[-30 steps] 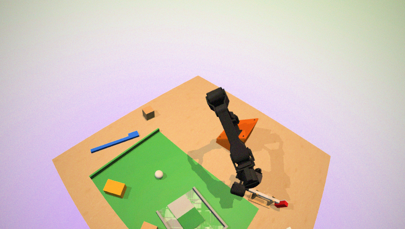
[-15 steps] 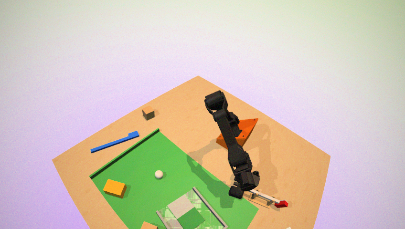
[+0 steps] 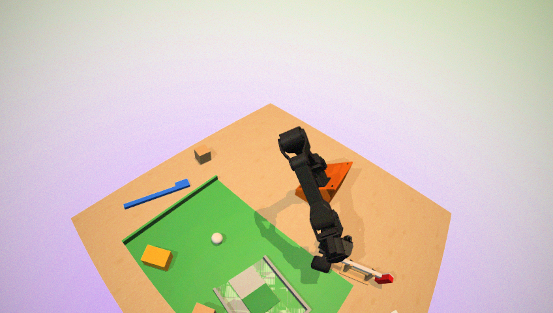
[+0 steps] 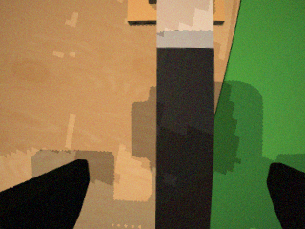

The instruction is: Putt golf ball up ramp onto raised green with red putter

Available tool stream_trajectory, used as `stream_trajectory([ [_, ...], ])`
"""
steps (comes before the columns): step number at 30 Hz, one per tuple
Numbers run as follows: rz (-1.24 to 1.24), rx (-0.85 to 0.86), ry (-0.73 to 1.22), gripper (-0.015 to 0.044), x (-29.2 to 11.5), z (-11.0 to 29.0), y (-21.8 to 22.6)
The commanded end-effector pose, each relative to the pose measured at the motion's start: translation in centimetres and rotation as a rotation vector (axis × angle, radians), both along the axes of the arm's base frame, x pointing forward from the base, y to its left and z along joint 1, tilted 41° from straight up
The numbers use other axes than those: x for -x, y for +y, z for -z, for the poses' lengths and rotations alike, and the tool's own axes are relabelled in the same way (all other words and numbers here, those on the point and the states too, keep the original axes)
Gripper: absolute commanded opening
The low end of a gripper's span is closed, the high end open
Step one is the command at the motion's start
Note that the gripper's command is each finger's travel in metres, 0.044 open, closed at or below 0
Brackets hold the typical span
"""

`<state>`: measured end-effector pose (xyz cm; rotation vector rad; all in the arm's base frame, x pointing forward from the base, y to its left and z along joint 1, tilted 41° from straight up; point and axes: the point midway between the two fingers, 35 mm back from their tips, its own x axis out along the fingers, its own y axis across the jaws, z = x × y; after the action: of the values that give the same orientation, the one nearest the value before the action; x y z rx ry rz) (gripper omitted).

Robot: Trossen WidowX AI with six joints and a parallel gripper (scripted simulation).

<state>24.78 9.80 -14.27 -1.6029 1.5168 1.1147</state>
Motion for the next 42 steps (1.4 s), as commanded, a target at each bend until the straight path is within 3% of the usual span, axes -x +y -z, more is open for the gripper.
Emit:
stream_trajectory([
  [1,0.0,-0.001,-0.001,0.0282,0.0,0.0,0.1],
  [10,0.0,-0.001,-0.001,0.0046,0.0,0.0,0.1],
  [20,0.0,-0.002,-0.001,0.0,-0.2,-0.6,0.6],
  [32,0.0,-0.004,0.001,0.0,0.0,-7.5,6.5],
  [37,-0.004,0.004,-0.001,0.0,-0.1,-7.0,6.0],
  [42,0.127,0.012,-0.082,0.0,-1.3,-9.3,4.3],
])
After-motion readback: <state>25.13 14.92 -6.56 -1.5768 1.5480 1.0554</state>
